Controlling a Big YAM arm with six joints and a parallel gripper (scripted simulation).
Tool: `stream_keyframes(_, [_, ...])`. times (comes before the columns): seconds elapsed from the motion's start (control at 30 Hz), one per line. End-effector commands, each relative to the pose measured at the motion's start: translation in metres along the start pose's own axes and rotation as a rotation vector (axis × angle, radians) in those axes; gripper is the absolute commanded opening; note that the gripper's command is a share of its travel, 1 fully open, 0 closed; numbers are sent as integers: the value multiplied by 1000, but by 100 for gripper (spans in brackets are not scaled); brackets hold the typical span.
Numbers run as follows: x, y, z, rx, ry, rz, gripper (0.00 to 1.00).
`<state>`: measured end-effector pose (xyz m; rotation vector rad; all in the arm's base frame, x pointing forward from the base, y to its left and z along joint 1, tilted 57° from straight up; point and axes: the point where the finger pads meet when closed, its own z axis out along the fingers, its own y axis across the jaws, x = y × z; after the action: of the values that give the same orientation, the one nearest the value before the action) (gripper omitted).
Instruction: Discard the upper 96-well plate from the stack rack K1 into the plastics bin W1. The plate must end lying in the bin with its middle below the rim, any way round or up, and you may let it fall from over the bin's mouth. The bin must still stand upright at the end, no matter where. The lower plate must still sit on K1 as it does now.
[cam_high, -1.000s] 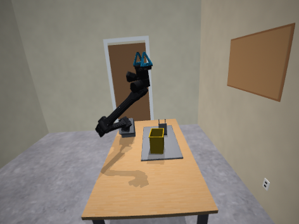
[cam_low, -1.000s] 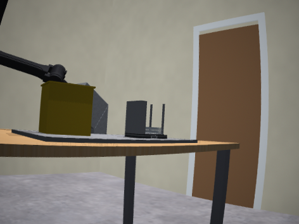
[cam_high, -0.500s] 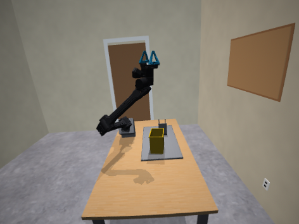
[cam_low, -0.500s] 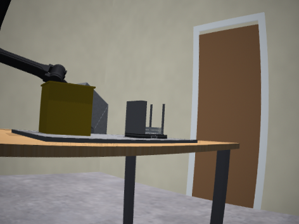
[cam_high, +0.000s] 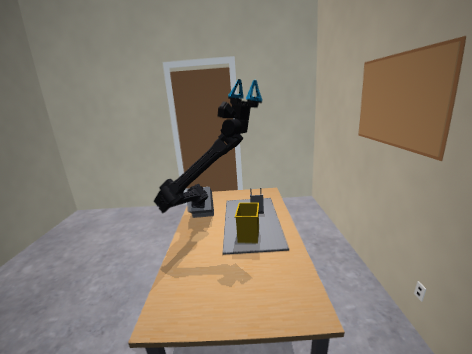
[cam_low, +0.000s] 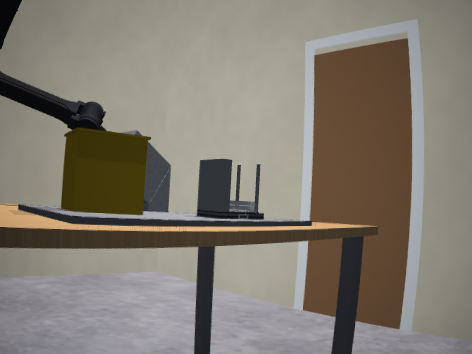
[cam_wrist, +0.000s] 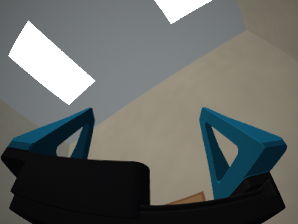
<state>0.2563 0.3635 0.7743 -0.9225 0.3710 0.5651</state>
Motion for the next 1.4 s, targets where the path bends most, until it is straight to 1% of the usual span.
stream_keyframes(0.0, [35,4,3,-3,22,1,100])
stream_keyframes(0.07, [44,5,4,-3,22,11,100])
stream_keyframes(0.13, [45,5,4,-2,22,11,100])
stream_keyframes(0.17, [54,8,4,-2,69,20,100])
stream_keyframes(0.2, [47,15,8,-8,77,39,100])
stream_keyframes(0.23, [39,14,7,-2,91,46,100])
stream_keyframes(0.27, [34,8,10,8,105,49,100])
stream_keyframes(0.3, [34,6,12,14,122,56,100])
stream_keyframes(0.33, [43,9,12,11,128,60,100])
stream_keyframes(0.4, [43,9,12,11,128,60,100])
stream_keyframes(0.43, [73,17,11,3,158,74,100])
stream_keyframes(0.5, [89,11,5,17,164,57,100])
stream_keyframes(0.63, [108,15,5,17,162,73,100])
stream_keyframes(0.73, [109,15,5,18,163,75,100])
stream_keyframes(0.77, [117,21,5,12,209,86,100])
stream_keyframes(0.8, [99,24,8,10,207,95,100])
stream_keyframes(0.83, [94,20,13,17,220,99,100])
stream_keyframes(0.87, [93,17,15,24,241,105,100])
stream_keyframes(0.9, [98,18,15,26,267,116,100])
stream_keyframes(0.97, [98,18,15,26,267,116,100])
stream_keyframes(1.0, [121,26,17,17,286,128,100])
stream_keyframes(1.03, [123,19,15,32,273,110,100])
stream_keyframes(1.07, [140,21,6,32,295,113,100])
stream_keyframes(1.1, [152,25,1,29,308,117,100])
stream_keyframes(1.23, [170,29,0,31,307,126,100])
stream_keyframes(1.33, [173,29,-1,33,308,127,100])
stream_keyframes(1.37, [181,34,-2,26,358,141,100])
